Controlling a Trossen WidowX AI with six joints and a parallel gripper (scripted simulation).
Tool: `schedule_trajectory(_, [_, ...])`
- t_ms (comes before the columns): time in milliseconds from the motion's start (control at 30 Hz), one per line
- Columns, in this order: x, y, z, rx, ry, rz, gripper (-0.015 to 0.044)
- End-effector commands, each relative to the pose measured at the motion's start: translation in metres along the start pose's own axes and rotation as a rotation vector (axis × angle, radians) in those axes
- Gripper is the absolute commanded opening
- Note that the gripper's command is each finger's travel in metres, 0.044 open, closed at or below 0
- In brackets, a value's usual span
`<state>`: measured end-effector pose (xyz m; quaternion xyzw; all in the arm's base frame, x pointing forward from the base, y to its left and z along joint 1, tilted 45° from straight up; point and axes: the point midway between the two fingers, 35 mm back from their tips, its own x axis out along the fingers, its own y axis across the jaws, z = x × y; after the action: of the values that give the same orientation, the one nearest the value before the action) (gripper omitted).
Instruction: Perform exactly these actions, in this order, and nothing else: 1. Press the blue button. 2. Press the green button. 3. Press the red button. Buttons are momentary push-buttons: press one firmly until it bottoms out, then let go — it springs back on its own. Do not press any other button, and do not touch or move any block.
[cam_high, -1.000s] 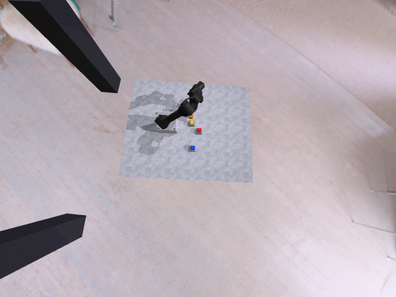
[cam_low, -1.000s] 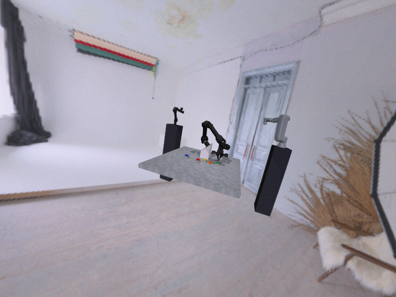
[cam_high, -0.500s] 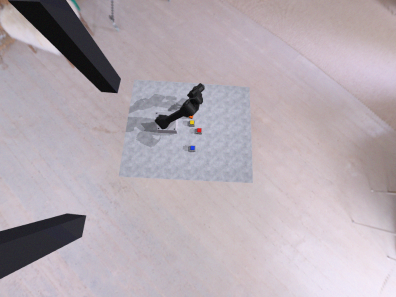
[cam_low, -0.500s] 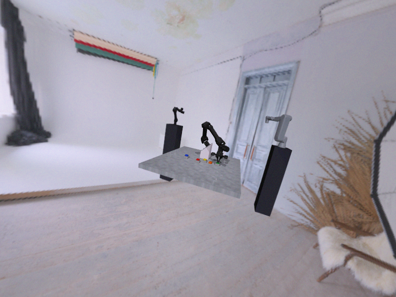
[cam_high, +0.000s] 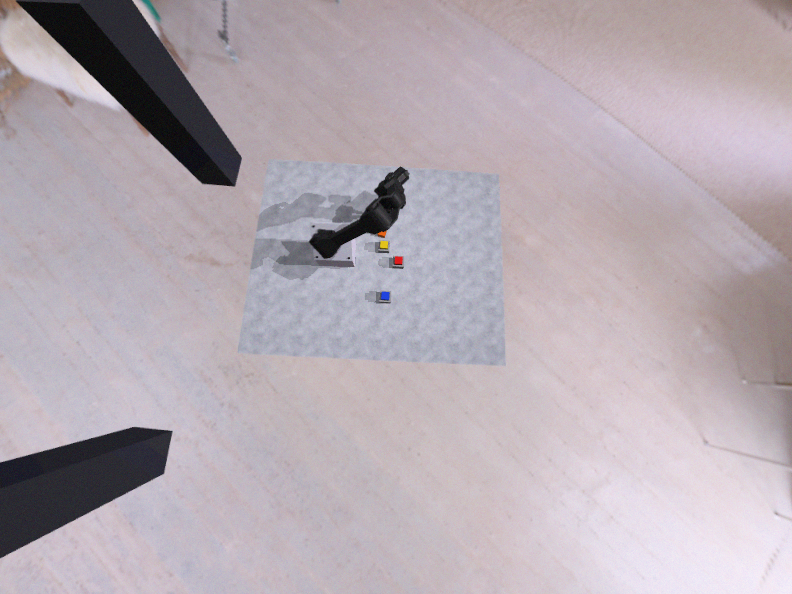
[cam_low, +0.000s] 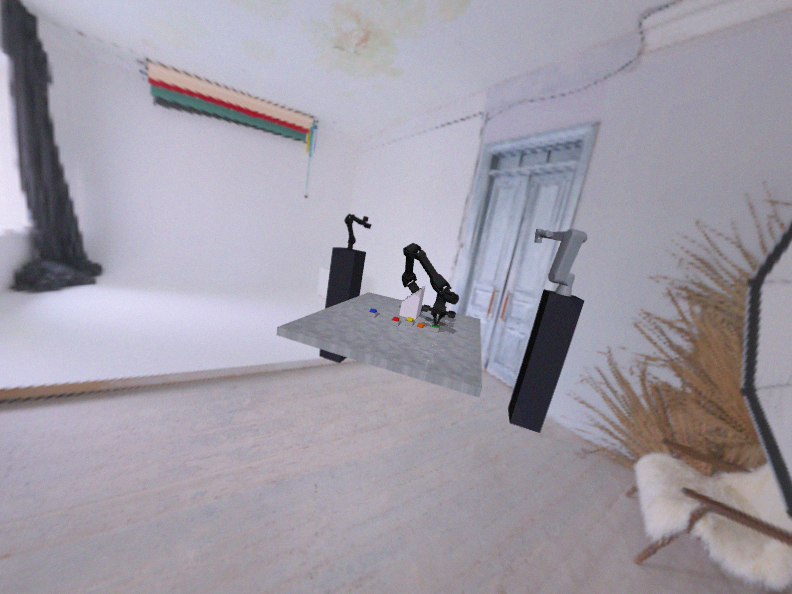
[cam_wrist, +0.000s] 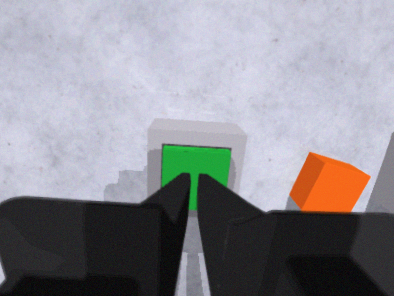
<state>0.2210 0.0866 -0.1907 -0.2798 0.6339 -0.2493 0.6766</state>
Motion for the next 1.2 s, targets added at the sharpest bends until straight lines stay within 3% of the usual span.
schedule_trajectory(0, [-0.003,0.000,0.000,0.000,0.000,0.000,0.0020])
schedule_trajectory(100, [-0.031,0.000,0.000,-0.005,-0.003,-0.001,0.0020])
schedule_trajectory(300, [-0.037,0.001,0.000,-0.005,-0.003,-0.001,0.0020])
schedule_trajectory(433, [-0.092,0.001,0.000,-0.006,-0.002,0.002,0.0020])
schedule_trajectory(633, [-0.097,-0.001,0.002,-0.006,-0.002,0.003,0.0020])
schedule_trajectory(900, [-0.104,-0.110,0.059,-0.014,-0.008,0.025,0.0020])
schedule_trajectory(1167, [-0.096,-0.219,0.070,-0.006,-0.002,-0.014,0.0020])
